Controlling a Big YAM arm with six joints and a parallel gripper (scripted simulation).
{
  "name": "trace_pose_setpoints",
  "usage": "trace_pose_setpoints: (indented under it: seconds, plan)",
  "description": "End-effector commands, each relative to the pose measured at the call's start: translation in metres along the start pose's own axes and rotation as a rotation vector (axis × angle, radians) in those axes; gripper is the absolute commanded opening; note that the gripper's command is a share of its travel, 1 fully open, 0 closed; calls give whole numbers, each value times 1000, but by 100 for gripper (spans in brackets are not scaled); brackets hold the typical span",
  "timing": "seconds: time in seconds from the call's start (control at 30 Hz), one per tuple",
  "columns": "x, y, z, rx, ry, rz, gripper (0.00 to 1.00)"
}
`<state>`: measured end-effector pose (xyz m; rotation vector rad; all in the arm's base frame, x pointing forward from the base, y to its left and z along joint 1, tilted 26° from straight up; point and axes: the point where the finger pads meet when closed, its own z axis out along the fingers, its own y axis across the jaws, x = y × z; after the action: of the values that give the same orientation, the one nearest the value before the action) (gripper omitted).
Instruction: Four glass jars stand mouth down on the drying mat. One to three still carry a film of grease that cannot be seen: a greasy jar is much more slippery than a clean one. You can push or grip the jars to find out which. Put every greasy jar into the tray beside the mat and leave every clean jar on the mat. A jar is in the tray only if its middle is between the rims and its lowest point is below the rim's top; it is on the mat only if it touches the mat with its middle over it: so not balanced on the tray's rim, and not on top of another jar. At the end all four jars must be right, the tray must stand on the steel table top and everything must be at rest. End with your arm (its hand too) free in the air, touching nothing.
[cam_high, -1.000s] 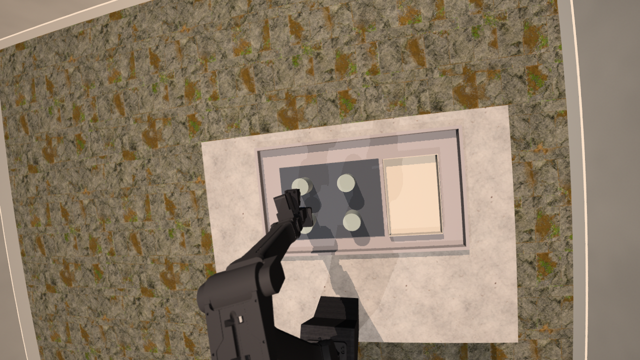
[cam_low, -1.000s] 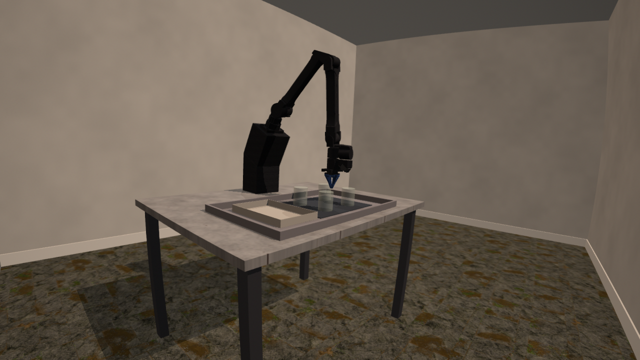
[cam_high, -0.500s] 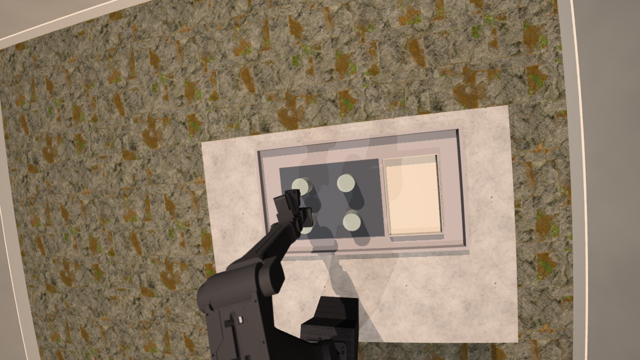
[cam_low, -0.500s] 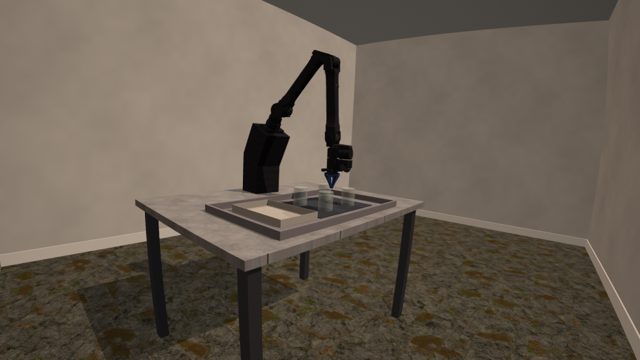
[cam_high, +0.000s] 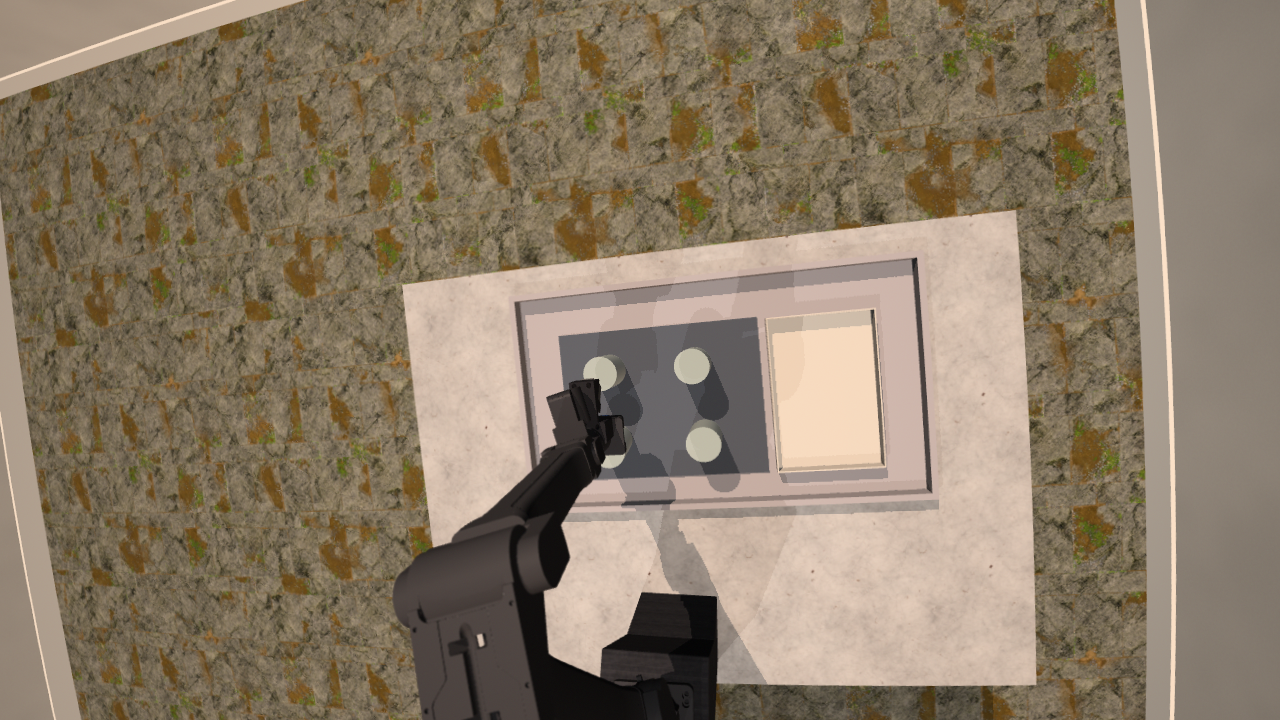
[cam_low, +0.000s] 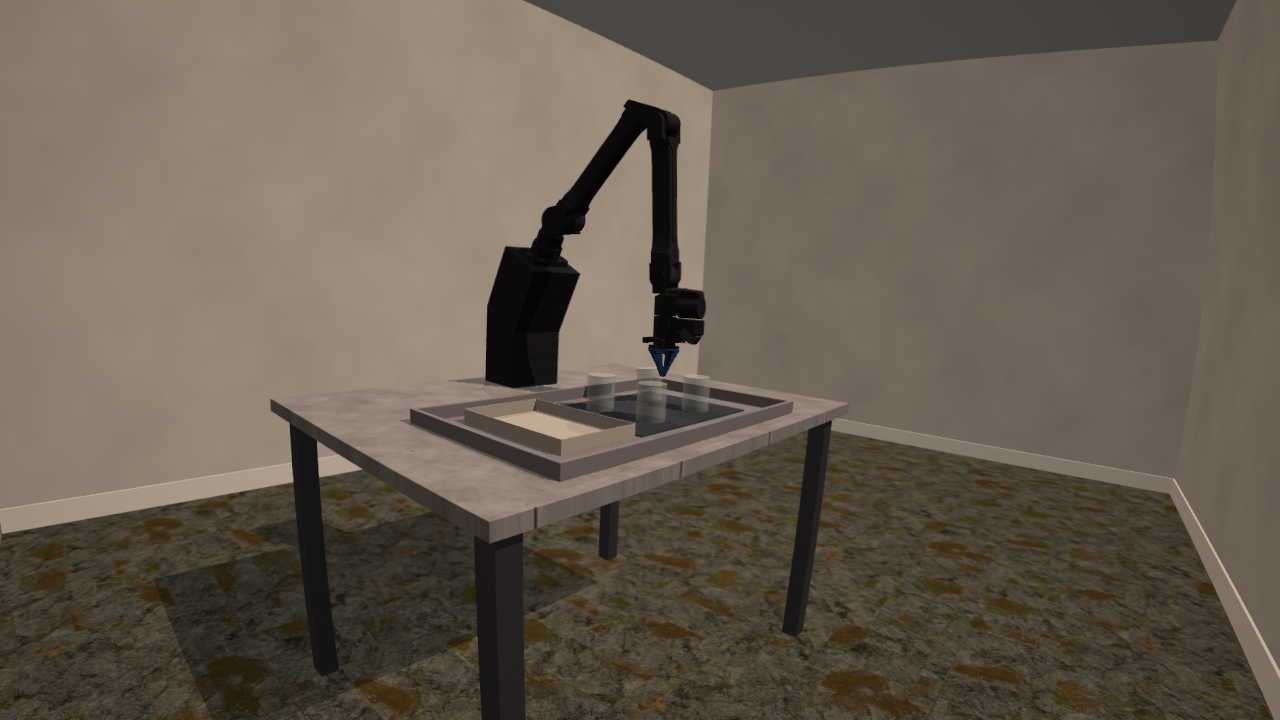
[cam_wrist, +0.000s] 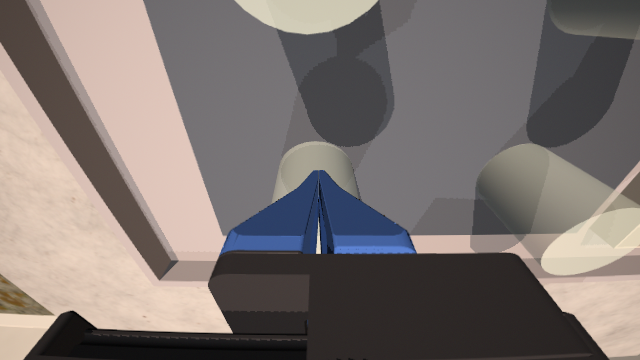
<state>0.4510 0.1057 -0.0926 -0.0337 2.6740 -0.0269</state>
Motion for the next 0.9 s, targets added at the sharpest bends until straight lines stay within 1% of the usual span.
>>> trace_pose_setpoints:
  seconds: [0.0, 0.87]
  plan:
    - [15, 3, -2, -1, 18, -7, 0]
    - [18, 3, -2, -1, 18, -7, 0]
